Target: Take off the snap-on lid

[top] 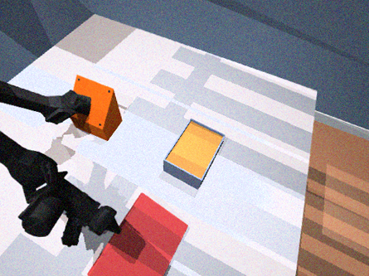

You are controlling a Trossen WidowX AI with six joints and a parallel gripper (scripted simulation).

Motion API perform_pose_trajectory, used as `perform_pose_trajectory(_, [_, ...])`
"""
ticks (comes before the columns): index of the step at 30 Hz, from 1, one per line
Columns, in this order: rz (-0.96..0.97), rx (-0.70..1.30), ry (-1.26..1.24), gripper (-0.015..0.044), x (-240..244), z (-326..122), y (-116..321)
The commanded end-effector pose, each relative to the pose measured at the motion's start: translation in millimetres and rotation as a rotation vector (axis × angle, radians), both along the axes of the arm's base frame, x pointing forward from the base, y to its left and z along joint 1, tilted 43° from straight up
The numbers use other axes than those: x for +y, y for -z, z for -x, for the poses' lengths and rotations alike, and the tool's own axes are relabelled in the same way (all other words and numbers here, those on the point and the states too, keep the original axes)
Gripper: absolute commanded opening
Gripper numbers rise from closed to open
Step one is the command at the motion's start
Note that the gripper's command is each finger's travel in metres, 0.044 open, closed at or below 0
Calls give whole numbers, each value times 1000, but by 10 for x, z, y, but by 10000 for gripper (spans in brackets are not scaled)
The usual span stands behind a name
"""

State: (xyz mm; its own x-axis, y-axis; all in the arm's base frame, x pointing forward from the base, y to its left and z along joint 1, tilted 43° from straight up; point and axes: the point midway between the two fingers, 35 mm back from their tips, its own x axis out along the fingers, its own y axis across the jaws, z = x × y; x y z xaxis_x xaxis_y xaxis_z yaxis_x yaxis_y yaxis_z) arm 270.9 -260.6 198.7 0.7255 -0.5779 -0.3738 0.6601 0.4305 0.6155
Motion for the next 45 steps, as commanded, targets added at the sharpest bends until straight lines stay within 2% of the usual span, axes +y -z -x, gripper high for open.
perform_pose_trajectory(1, [-16, 26, 9, 0, -49, 23, 138])
perform_pose_trajectory(20, [-16, 26, 9, 0, -153, 33, 249])
perform_pose_trajectory(21, [-5, 10, 5, 26, -118, 14, 134])
perform_pose_trajectory(30, [-15, 26, 9, 263, -117, 12, 124])
perform_pose_trajectory(32, [-15, 26, 9, 275, -117, 12, 124])
perform_pose_trajectory(38, [-15, 26, 9, 433, -91, 121, 162])
perform_pose_trajectory(45, [-15, 27, 9, 440, -66, 259, 175])
